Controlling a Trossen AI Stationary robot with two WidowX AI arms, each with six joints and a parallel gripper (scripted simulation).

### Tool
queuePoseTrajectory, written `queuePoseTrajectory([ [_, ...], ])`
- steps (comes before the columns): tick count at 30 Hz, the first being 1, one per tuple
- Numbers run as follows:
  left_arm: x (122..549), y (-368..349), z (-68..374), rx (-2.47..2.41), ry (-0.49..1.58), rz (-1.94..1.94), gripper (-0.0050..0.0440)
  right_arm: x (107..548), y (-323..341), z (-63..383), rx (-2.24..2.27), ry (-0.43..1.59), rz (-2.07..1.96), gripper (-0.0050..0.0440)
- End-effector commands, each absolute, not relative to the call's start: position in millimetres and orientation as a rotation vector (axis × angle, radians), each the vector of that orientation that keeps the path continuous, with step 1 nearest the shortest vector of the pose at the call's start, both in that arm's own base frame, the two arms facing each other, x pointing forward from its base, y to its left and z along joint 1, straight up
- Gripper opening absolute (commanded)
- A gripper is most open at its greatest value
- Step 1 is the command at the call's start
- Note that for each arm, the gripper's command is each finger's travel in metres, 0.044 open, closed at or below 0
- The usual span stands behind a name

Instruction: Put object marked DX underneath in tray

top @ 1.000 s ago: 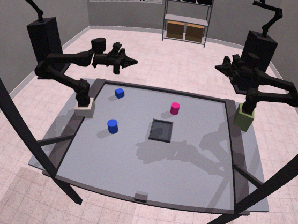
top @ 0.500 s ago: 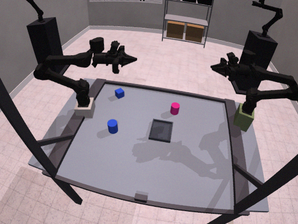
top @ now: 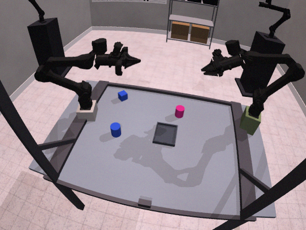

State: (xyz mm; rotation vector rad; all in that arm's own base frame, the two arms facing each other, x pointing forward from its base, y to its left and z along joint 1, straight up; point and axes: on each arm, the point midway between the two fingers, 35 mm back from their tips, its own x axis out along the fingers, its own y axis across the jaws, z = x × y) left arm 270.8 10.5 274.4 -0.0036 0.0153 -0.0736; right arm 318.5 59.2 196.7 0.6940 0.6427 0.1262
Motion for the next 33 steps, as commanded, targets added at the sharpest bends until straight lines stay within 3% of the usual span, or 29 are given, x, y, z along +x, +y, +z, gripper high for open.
queuePoseTrajectory([
  [1,270,11,279,0.003,0.002,-0.073,-0.005,348,66,192,0.822,0.799,-0.004,0.04],
  [18,270,11,279,0.003,0.002,-0.073,-0.005,410,91,90,1.126,1.162,-0.633,0.04],
  [33,270,11,279,0.003,0.002,-0.073,-0.005,420,109,4,1.162,1.229,-1.133,0.04],
])
